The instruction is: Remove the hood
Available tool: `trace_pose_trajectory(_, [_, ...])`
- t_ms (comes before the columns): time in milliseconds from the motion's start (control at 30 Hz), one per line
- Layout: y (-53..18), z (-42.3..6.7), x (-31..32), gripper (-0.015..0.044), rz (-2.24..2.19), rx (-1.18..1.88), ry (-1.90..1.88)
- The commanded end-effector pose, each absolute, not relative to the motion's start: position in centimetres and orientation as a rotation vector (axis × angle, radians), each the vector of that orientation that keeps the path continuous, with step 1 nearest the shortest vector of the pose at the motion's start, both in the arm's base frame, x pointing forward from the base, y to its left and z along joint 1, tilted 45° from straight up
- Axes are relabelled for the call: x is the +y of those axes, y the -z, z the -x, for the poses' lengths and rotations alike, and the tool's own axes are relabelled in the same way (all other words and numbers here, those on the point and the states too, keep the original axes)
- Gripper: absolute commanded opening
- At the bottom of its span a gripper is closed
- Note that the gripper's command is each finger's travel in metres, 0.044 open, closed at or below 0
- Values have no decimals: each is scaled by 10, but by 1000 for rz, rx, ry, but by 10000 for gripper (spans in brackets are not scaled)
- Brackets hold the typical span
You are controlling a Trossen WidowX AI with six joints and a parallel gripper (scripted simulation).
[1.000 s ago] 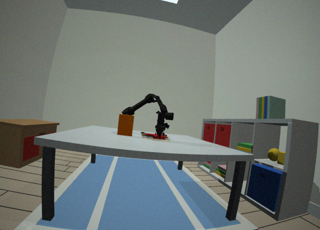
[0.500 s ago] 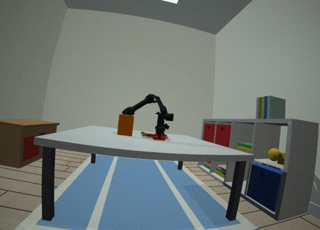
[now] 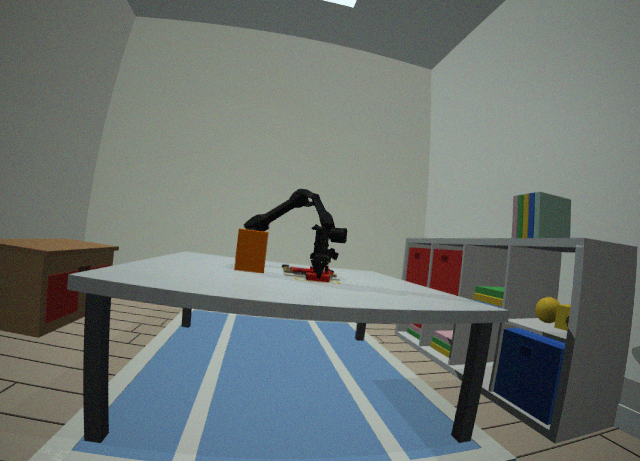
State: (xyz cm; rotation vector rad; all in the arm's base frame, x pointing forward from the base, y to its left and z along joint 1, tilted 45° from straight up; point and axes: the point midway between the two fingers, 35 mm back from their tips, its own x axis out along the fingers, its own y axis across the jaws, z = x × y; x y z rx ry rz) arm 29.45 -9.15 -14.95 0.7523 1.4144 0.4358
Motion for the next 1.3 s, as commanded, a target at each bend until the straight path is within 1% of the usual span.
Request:
trace_pose_trajectory(0, [149, -295, -92, 315, -752, 1414, -436])
trace_pose_trajectory(167, [149, -295, -92, 440, -752, 1414, -436])
trace_pose_trajectory(300, [139, -294, -103, 440, -752, 1414, -435])
trace_pose_trajectory(533, [100, -285, -141, 440, -754, 1411, -436])
trace_pose_trajectory(1267, [99, -285, -142, 440, -755, 1411, -436])
